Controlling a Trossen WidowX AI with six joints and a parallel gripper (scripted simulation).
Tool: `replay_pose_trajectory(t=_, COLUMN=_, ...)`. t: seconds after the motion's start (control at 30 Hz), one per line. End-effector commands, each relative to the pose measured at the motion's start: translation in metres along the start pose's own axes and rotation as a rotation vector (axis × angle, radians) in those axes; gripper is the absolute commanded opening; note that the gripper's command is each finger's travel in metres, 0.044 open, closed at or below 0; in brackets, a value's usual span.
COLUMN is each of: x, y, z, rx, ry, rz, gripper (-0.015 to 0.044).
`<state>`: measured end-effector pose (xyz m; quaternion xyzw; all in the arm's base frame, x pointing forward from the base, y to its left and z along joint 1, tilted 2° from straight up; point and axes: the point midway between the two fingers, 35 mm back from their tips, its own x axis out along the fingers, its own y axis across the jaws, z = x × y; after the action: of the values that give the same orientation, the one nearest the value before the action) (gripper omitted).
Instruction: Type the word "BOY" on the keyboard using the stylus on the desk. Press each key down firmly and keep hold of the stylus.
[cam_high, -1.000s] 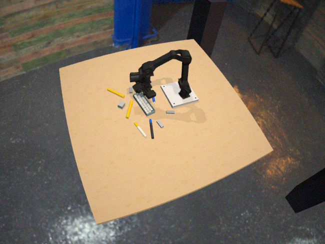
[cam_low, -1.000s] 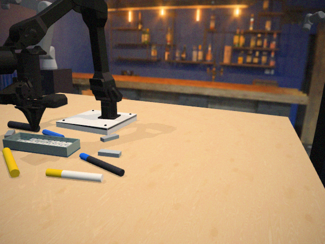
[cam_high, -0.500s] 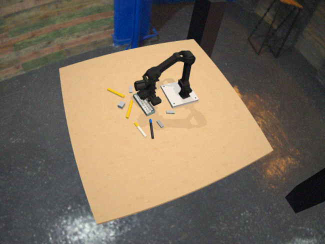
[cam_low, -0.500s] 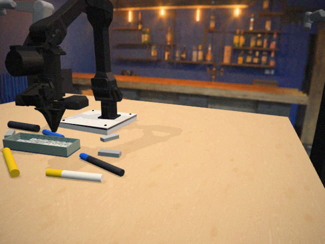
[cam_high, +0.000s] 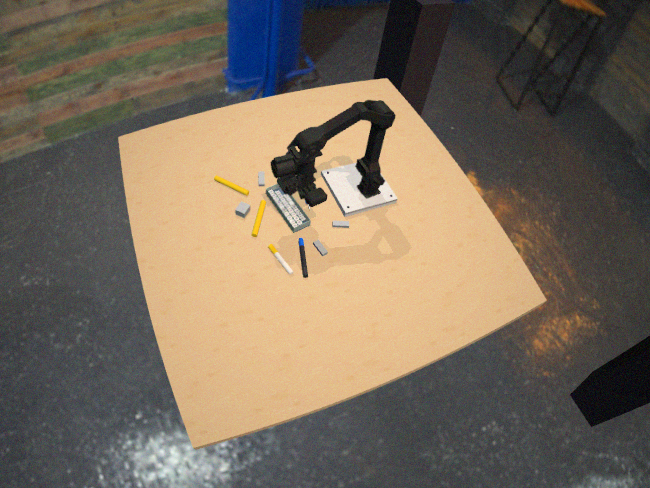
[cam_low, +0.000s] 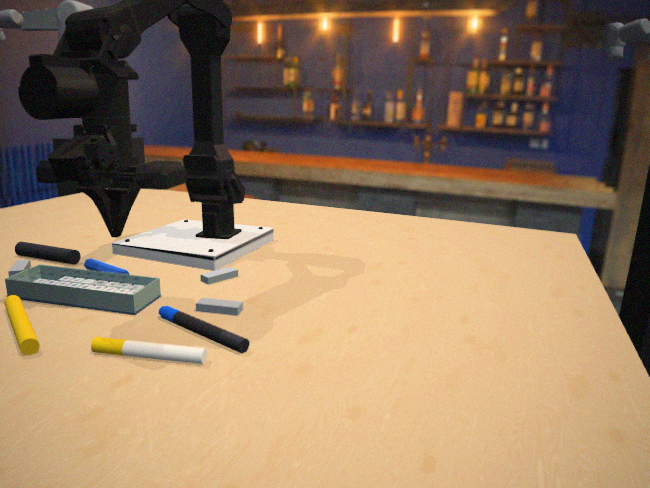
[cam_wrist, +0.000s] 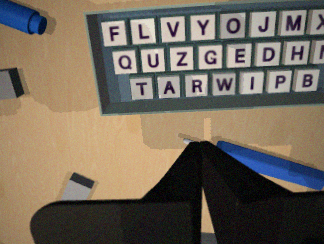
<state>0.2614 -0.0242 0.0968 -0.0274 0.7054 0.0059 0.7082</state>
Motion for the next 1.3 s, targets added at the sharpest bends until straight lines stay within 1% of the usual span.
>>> replay_pose_trajectory(t=0.0, x=-0.021, y=0.000, z=0.000, rx=0.003, ry=-0.016, rz=-0.002, gripper=0.0000)
replay_pose_trajectory(t=0.23, x=-0.017, y=0.000, z=0.003, rx=0.000, ry=-0.031, rz=-0.004, gripper=0.0000)
replay_pose_trajectory(t=0.37, x=-0.016, y=0.000, z=0.003, rx=0.000, ry=-0.028, rz=-0.003, gripper=0.0105)
replay_pose_trajectory(t=0.5, x=-0.016, y=0.000, z=0.003, rx=0.000, ry=-0.028, rz=-0.003, gripper=0.0000)
replay_pose_trajectory(t=0.8, x=-0.016, y=0.000, z=0.003, rx=0.000, ry=-0.028, rz=-0.003, gripper=0.0000)
replay_pose_trajectory(t=0.9, x=-0.016, y=-0.001, z=0.002, rx=-0.011, ry=-0.027, rz=0.001, gripper=0.0079)
replay_pose_trajectory(t=1.0, x=-0.009, y=-0.011, z=-0.006, rx=-0.164, ry=-0.016, rz=0.061, gripper=0.0150)
replay_pose_trajectory(t=1.13, x=0.001, y=-0.027, z=-0.019, rx=-0.422, ry=-0.044, rz=0.167, gripper=0.0150)
replay_pose_trajectory(t=1.27, x=0.009, y=-0.040, z=-0.032, rx=-0.673, ry=-0.130, rz=0.256, gripper=0.0150)
